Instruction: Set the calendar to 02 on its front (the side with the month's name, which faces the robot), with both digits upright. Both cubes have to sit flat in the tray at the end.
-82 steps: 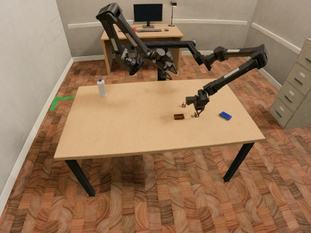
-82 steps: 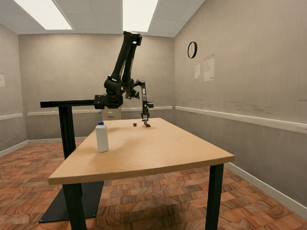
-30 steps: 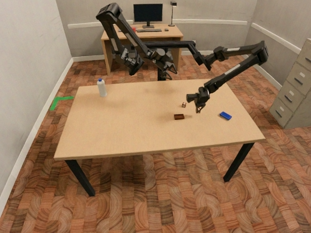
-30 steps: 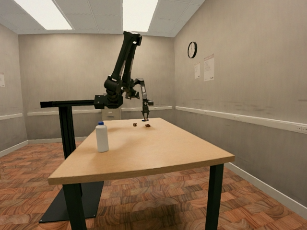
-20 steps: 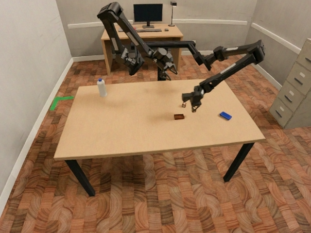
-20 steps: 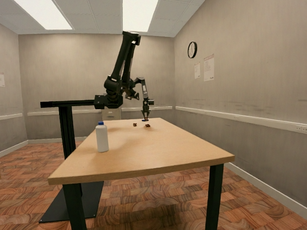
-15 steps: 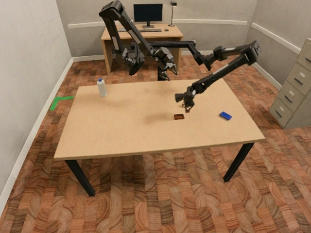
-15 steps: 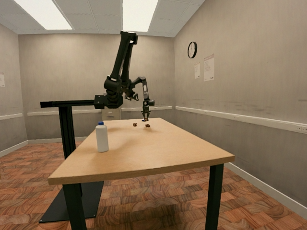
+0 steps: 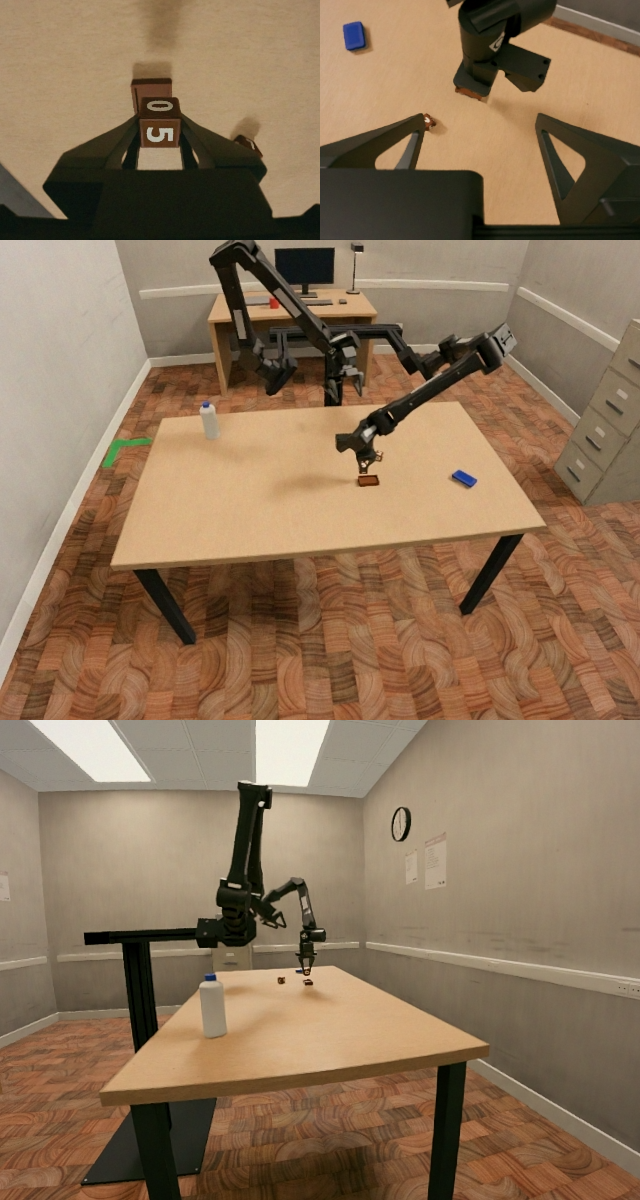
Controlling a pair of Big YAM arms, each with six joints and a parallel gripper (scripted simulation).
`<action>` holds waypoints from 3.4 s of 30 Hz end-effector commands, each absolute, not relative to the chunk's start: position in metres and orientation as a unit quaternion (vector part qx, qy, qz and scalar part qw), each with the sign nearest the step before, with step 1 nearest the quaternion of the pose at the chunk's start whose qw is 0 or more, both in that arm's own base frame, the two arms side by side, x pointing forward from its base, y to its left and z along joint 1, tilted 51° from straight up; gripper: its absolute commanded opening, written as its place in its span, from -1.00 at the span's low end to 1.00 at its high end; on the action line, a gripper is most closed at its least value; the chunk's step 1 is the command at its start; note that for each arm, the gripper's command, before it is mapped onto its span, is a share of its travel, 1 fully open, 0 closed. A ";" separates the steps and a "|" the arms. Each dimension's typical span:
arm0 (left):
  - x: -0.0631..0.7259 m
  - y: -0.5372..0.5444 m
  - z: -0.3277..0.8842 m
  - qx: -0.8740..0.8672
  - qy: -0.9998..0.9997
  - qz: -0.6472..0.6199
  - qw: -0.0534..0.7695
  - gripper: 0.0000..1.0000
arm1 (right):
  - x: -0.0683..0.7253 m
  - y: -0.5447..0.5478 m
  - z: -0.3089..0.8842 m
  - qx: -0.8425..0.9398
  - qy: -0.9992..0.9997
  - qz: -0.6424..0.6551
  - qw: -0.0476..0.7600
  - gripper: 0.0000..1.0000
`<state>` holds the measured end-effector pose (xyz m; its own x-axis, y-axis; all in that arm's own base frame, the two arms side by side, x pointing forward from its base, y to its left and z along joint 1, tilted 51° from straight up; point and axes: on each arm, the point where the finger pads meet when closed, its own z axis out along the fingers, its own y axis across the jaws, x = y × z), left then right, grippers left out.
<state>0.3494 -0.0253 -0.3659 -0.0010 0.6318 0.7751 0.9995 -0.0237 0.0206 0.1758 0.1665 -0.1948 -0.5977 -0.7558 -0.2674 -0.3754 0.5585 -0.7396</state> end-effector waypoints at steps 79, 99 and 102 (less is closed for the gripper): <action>0.369 -0.002 -0.370 -0.636 -0.643 -0.318 0.285 0.11 | 0.181 0.178 -0.196 -0.305 0.841 -0.327 0.306 1.00; 0.374 -0.070 -0.322 -0.634 -0.650 -0.324 0.266 0.28 | 0.181 0.178 -0.196 -0.305 0.841 -0.327 0.306 1.00; 0.371 -0.073 -0.326 -0.634 -0.649 -0.322 0.270 0.28 | 0.181 0.178 -0.196 -0.305 0.841 -0.327 0.306 1.00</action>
<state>0.3523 -0.0525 -0.3301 0.0099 0.6393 0.7689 0.9994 -0.0313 0.0131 0.1773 0.1655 -0.1934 -0.6234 -0.7276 -0.2863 -0.3277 0.5755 -0.7492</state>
